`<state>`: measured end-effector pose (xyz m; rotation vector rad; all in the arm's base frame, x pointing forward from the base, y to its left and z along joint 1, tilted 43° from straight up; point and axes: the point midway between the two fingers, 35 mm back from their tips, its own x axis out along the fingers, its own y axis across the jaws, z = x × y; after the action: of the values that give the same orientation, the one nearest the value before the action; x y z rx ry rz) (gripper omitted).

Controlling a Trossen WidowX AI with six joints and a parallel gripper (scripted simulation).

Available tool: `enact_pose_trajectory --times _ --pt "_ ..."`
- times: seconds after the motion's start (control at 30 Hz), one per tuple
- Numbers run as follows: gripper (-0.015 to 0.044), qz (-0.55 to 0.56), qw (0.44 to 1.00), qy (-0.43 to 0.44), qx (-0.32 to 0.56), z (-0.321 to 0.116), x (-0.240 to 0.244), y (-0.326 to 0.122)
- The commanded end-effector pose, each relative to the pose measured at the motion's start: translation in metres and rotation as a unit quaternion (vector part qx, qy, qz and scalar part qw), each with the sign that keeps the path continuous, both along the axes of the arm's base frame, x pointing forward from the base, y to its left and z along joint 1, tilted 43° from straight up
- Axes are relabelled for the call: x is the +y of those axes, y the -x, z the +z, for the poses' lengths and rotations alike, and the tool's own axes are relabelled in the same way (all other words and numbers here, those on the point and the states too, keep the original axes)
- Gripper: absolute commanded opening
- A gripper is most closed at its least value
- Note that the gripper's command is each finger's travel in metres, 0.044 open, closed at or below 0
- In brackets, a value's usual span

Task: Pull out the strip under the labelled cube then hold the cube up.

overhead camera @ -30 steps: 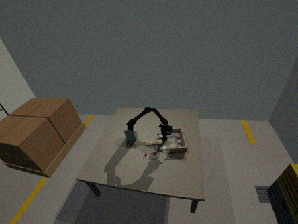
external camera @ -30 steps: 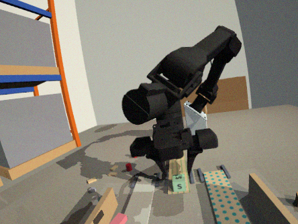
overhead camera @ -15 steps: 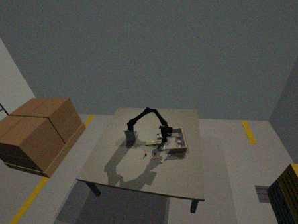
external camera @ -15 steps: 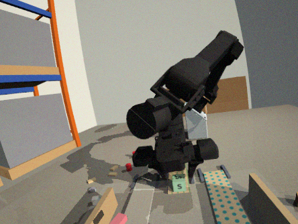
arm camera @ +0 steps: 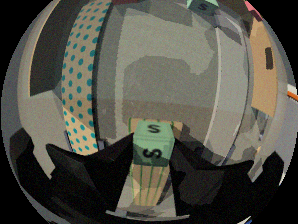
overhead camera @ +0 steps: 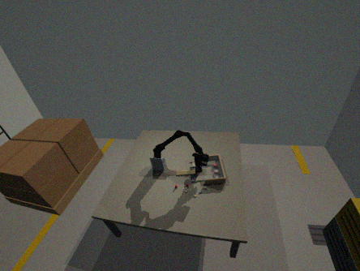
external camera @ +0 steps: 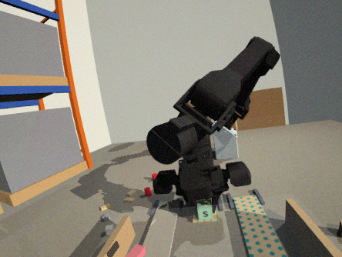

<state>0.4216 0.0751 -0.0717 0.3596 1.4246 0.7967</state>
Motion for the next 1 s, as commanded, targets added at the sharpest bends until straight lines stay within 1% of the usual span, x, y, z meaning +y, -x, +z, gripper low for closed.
enact_pose_trajectory --times 0.0,0.03,0.17,0.67,0.83,0.97 --pt "0.0105 0.0 1.0 0.0 -0.001 0.0 0.0 0.0" --pt "0.0098 0.0 1.0 0.0 -0.001 0.0 0.0 0.0" --pt "0.0 0.0 1.0 0.0 0.0 0.002 -0.002 0.002" --pt "0.0 -0.001 1.0 -0.002 0.003 0.03 -0.032 0.055" --pt "0.0 -0.001 1.0 -0.002 0.003 0.031 -0.033 0.058" --pt "0.0 -0.001 1.0 -0.002 0.003 0.032 -0.034 0.069"
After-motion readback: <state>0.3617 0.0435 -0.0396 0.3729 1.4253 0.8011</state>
